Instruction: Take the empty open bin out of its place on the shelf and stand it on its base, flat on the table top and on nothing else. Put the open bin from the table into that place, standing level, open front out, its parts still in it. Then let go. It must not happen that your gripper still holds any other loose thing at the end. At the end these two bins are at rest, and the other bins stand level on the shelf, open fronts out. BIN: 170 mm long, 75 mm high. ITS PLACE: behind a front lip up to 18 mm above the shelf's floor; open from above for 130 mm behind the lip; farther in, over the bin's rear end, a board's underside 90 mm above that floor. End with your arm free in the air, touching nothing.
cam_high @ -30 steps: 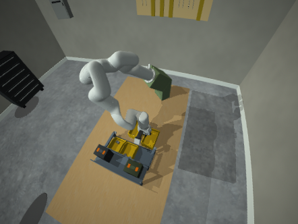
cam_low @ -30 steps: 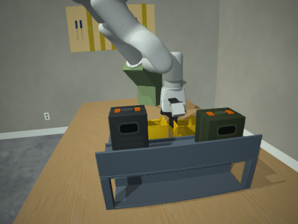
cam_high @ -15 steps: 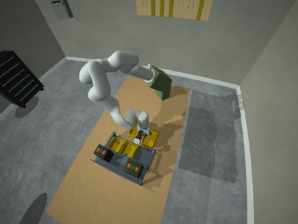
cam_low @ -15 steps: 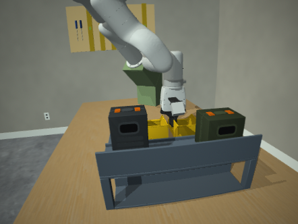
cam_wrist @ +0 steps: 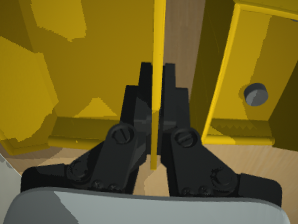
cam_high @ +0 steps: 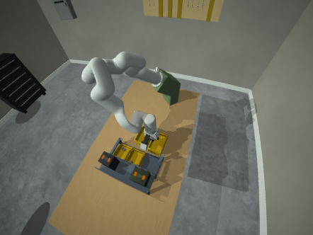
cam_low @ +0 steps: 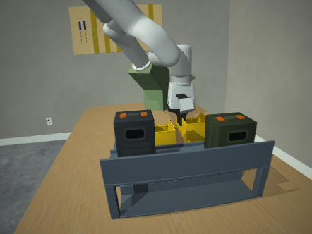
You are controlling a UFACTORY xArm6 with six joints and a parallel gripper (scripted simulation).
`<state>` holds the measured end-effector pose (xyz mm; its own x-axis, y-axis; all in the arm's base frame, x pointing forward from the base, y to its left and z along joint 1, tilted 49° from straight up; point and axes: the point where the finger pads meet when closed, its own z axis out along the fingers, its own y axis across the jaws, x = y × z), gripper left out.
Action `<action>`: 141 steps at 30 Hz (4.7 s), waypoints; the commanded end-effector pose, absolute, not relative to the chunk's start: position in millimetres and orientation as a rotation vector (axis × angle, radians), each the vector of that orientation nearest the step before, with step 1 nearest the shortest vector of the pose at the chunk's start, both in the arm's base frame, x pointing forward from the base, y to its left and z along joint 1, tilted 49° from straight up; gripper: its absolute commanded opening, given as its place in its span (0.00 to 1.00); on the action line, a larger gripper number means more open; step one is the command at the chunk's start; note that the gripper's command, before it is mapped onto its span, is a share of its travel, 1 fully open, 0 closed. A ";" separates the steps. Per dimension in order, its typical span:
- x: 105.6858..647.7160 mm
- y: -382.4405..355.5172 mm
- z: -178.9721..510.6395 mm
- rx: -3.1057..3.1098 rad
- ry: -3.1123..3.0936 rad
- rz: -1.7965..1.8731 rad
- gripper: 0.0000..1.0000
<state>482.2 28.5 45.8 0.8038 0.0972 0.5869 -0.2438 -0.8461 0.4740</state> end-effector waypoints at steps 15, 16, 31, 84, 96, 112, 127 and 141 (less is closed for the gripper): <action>458.0 52.6 76.0 2.445 -0.108 0.836 0.00; 458.0 52.6 76.0 2.445 -0.108 0.836 0.00; 453.3 57.0 81.6 2.445 -0.108 0.836 0.00; 376.4 -142.4 177.4 2.445 -0.108 0.836 0.00; 365.6 -170.3 190.8 2.445 -0.109 0.836 0.00; 365.1 -171.6 191.4 2.445 -0.109 0.836 0.00; 368.9 -175.4 186.8 2.445 -0.109 0.836 0.00; 383.7 -189.9 169.0 2.445 -0.109 0.836 0.00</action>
<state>377.9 -185.0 174.7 0.8076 0.0935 0.5822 -0.2428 -0.8470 0.4729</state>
